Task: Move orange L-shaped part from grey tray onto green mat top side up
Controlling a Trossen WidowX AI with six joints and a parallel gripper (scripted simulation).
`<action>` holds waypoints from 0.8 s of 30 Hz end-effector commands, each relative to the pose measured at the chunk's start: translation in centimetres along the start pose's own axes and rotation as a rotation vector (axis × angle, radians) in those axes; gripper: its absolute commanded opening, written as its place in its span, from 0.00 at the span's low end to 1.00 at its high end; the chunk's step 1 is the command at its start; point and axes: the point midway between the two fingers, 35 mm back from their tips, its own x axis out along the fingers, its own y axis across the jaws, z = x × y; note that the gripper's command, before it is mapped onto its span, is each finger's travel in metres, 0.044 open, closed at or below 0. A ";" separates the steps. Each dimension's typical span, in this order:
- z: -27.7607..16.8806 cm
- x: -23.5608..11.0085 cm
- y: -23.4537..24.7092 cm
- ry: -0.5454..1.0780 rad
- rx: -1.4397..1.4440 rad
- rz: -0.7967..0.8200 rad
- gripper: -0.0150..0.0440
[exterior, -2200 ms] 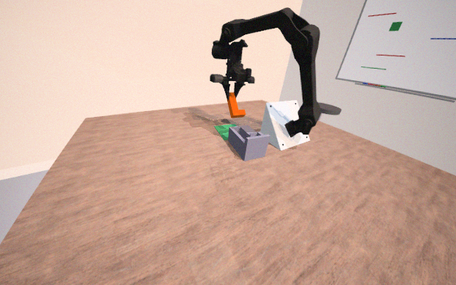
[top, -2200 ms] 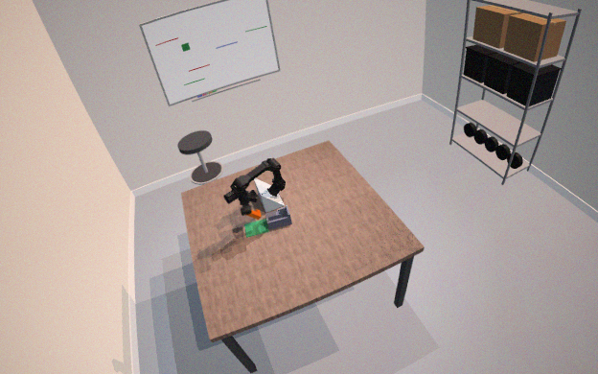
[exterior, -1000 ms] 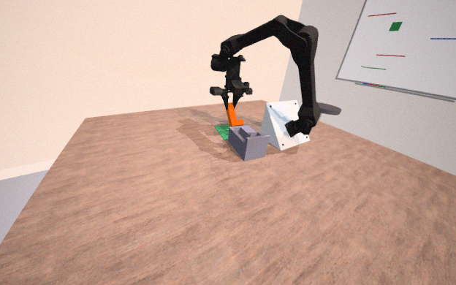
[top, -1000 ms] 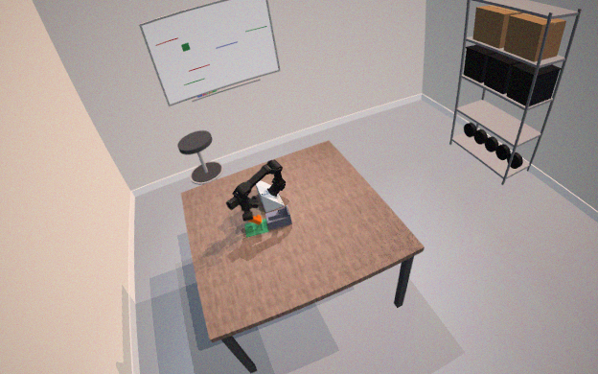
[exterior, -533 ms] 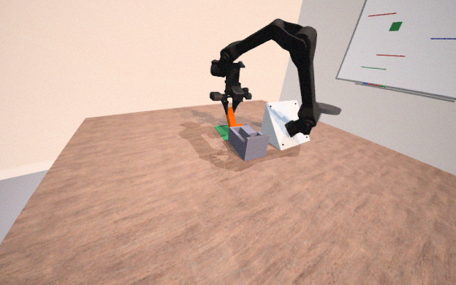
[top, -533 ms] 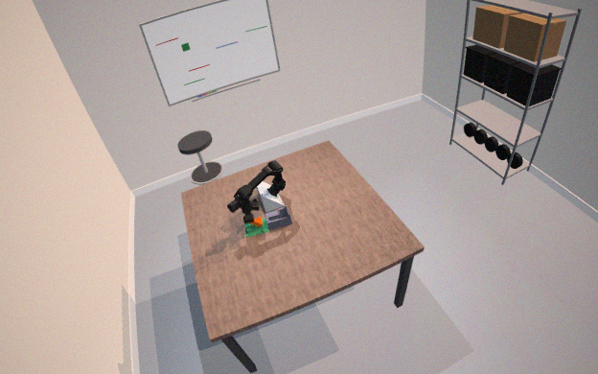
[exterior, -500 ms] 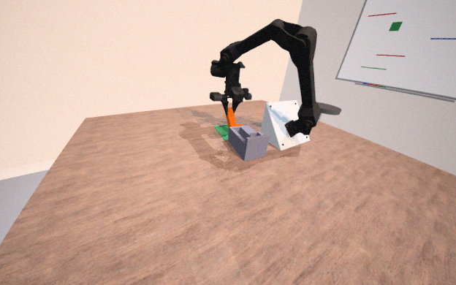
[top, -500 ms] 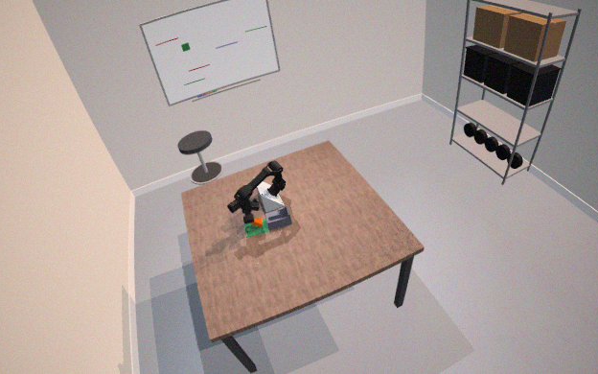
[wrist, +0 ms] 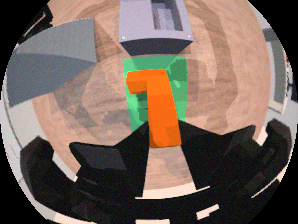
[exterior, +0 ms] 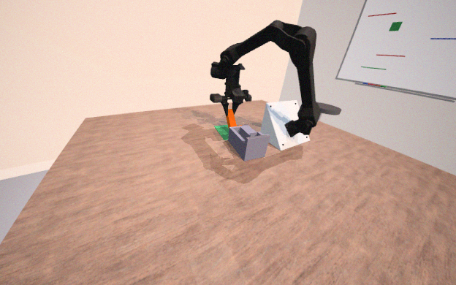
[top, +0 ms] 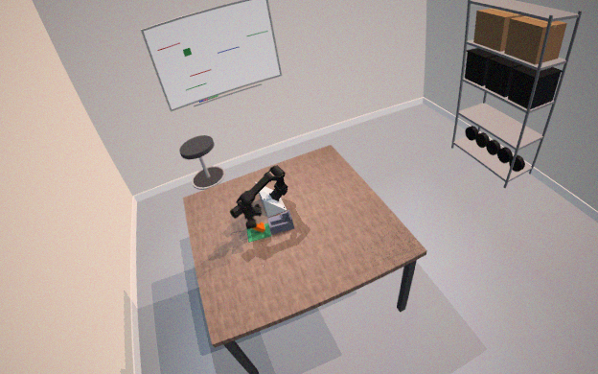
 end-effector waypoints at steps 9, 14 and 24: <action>0.0 0.0 0.0 0.000 0.000 0.000 0.52; -0.1 -0.6 -0.1 0.000 0.001 0.000 0.74; 0.0 -8.6 0.0 -0.001 0.008 -0.004 0.93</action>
